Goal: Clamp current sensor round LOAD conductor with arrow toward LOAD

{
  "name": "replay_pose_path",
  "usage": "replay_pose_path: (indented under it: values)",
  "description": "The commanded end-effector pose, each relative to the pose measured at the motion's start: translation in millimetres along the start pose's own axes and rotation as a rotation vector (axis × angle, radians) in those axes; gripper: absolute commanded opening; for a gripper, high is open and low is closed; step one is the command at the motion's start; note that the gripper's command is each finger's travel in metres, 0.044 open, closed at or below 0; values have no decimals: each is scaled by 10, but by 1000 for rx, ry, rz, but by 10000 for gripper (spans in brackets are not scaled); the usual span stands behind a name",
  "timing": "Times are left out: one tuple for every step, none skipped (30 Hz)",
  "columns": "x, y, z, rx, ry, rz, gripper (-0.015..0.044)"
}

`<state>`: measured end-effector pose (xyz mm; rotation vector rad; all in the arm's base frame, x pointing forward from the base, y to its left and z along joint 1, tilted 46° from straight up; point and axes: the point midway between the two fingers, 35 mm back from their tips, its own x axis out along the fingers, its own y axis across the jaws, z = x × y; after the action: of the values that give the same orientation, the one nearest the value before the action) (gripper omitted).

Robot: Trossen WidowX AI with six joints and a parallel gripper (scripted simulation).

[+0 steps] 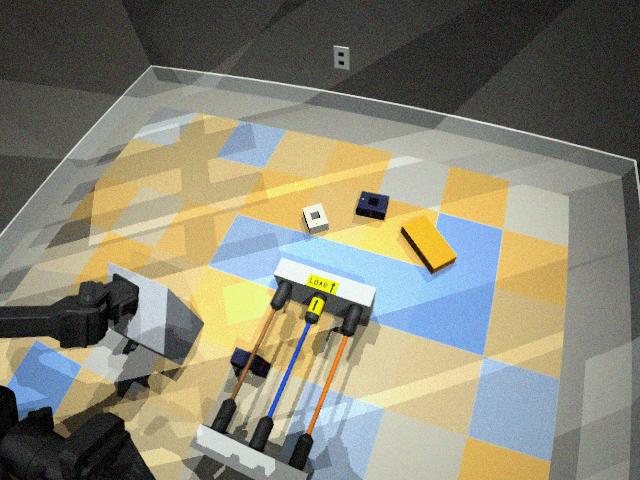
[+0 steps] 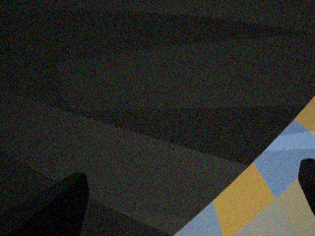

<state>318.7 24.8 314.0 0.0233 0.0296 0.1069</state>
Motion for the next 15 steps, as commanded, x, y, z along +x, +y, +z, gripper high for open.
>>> replay_pose_path:
  values:
    - [-58, -241, 93, -26, -80, -106, 440]
    - [-58, -241, 93, -26, -80, -106, 440]
    - [-58, -241, 93, -26, -80, -106, 440]
    - [-58, -241, 93, -26, -80, -106, 440]
    - [-58, -241, 93, -26, -80, -106, 440]
    - [-58, -241, 93, -26, -80, -106, 440]
    - [-58, -241, 93, -26, -80, -106, 440]
    - [-39, -234, 72, -24, -69, -105, 440]
    - [18, -210, 7, -19, -38, -103, 440]
    - [109, -166, -104, -12, 14, -98, 440]
    - [210, -107, -243, -8, 76, -93, 440]
    - [302, -42, -386, -6, 139, -89, 440]
    - [386, 27, -533, -8, 201, -85, 440]
    - [459, 101, -683, -14, 263, -81, 440]
    - [522, 179, -835, -23, 324, -78, 440]
